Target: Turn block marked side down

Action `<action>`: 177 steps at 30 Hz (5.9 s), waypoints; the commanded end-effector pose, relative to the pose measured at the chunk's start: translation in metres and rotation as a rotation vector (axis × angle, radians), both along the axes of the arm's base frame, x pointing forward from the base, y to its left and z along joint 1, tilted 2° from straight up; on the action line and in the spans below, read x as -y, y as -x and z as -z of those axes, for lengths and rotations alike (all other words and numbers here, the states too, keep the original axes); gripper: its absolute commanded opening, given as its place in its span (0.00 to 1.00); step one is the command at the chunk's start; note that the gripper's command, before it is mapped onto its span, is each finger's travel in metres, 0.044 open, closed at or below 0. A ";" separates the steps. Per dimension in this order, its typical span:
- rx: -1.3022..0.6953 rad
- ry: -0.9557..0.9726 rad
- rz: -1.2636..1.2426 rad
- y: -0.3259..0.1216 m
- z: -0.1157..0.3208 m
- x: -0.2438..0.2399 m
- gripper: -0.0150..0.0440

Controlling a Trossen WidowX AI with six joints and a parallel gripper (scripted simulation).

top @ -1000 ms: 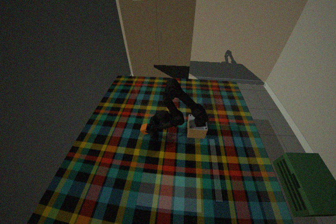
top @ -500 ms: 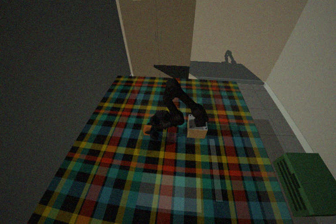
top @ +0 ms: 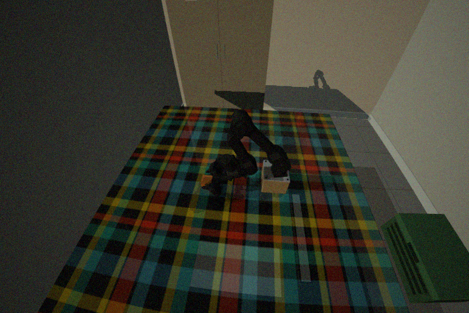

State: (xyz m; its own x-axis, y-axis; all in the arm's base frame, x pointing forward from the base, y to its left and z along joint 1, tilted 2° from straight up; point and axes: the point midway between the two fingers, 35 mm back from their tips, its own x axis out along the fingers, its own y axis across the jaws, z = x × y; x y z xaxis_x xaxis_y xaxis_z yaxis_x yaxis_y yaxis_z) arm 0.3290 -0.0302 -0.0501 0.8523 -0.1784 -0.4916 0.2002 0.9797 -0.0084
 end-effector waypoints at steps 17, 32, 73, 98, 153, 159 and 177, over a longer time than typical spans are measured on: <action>-0.002 0.005 0.001 0.001 0.000 0.000 1.00; -0.327 -0.061 0.003 -0.011 -0.027 -0.001 1.00; -1.034 -0.208 0.013 -0.019 -0.093 0.002 1.00; -1.035 -0.208 0.013 -0.019 -0.034 0.002 1.00; -1.035 -0.208 0.013 -0.019 -0.035 0.002 0.25; -0.980 -0.194 0.012 -0.020 -0.032 0.002 0.25; -0.694 -0.133 0.008 -0.020 -0.025 0.002 0.25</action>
State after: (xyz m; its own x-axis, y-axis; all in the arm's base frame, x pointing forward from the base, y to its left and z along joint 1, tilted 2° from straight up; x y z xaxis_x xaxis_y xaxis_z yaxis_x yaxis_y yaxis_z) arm 0.3509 -0.0318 -0.0261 0.2923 -0.0717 -0.9536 0.1952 0.9807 -0.0139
